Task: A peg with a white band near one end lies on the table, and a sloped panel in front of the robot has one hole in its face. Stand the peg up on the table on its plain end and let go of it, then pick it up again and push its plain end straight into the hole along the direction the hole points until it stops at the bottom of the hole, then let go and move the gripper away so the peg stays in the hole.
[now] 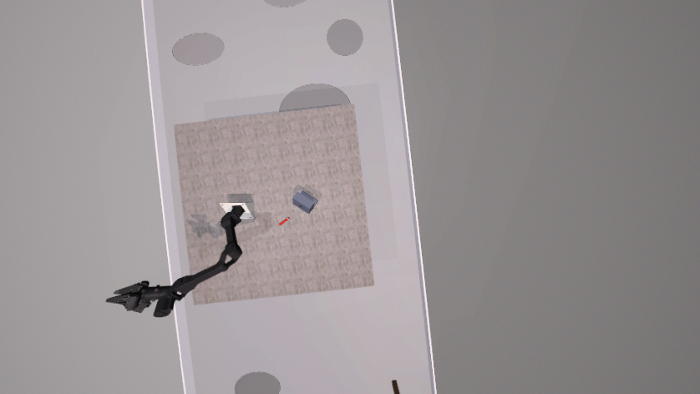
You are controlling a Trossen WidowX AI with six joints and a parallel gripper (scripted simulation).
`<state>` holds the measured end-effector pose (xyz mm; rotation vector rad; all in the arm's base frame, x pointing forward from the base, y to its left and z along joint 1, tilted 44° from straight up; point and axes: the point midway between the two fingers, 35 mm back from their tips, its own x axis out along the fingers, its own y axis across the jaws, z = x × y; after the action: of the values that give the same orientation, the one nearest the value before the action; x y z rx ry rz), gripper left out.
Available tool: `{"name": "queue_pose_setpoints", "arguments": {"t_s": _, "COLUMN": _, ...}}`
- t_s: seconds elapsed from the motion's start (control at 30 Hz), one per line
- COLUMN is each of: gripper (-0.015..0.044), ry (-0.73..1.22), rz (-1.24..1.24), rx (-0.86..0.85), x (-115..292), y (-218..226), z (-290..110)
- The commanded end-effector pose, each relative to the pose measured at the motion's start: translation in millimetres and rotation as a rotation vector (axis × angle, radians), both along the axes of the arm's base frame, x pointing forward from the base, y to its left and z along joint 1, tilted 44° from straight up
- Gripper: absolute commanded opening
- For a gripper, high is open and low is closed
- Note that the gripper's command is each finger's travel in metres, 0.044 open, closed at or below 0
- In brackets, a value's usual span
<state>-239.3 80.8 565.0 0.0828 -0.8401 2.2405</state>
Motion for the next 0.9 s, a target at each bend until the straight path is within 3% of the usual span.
{"name": "queue_pose_setpoints", "arguments": {"t_s": 0.0, "gripper": 0.0426, "ry": -0.001, "rz": 0.002, "rx": 0.000, "x": 0, "y": -1, "z": 0}}
{"name": "queue_pose_setpoints", "arguments": {"t_s": 0.4, "gripper": 0.0440, "ry": -0.074, "rz": 0.274, "rx": -0.012, "x": -37, "y": -71, "z": -22}}
{"name": "queue_pose_setpoints", "arguments": {"t_s": 0.87, "gripper": 0.0440, "ry": -0.170, "rz": 0.594, "rx": -0.006, "x": -50, "y": -170, "z": -51}}
